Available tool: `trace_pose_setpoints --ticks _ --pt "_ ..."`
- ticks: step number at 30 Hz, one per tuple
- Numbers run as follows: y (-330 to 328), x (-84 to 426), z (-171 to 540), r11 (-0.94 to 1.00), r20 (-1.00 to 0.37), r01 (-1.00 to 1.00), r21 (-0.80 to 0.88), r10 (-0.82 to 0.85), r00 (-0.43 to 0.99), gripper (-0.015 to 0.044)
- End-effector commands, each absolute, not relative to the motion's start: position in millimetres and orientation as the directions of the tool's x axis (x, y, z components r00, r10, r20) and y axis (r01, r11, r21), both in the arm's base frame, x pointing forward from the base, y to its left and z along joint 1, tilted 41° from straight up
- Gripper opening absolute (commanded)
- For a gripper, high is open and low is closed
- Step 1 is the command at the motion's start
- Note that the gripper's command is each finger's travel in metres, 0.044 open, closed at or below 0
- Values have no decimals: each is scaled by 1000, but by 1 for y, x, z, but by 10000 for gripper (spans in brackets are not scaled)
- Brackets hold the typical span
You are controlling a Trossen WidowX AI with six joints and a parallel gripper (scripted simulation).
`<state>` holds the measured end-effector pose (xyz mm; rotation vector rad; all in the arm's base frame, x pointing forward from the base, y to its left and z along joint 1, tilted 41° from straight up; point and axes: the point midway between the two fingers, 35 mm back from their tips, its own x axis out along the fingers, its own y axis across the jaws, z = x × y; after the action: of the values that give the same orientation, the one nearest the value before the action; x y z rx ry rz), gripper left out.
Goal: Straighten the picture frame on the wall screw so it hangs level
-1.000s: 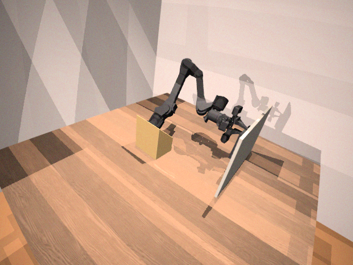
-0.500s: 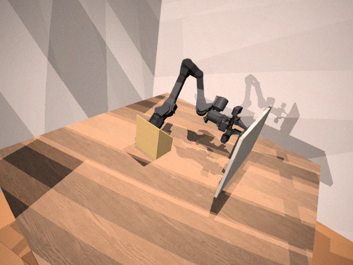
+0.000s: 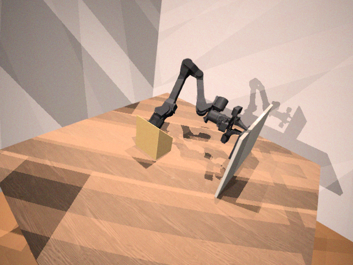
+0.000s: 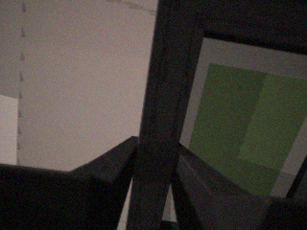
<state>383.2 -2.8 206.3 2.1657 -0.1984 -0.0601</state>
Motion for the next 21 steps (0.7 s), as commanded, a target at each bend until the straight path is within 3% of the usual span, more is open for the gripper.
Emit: trace_pose_setpoints --ticks 1,21 --pt "-3 383 206 -583 33 -125 803 -165 986 0" --pt "-2 384 205 -659 35 -136 740 -164 986 0"
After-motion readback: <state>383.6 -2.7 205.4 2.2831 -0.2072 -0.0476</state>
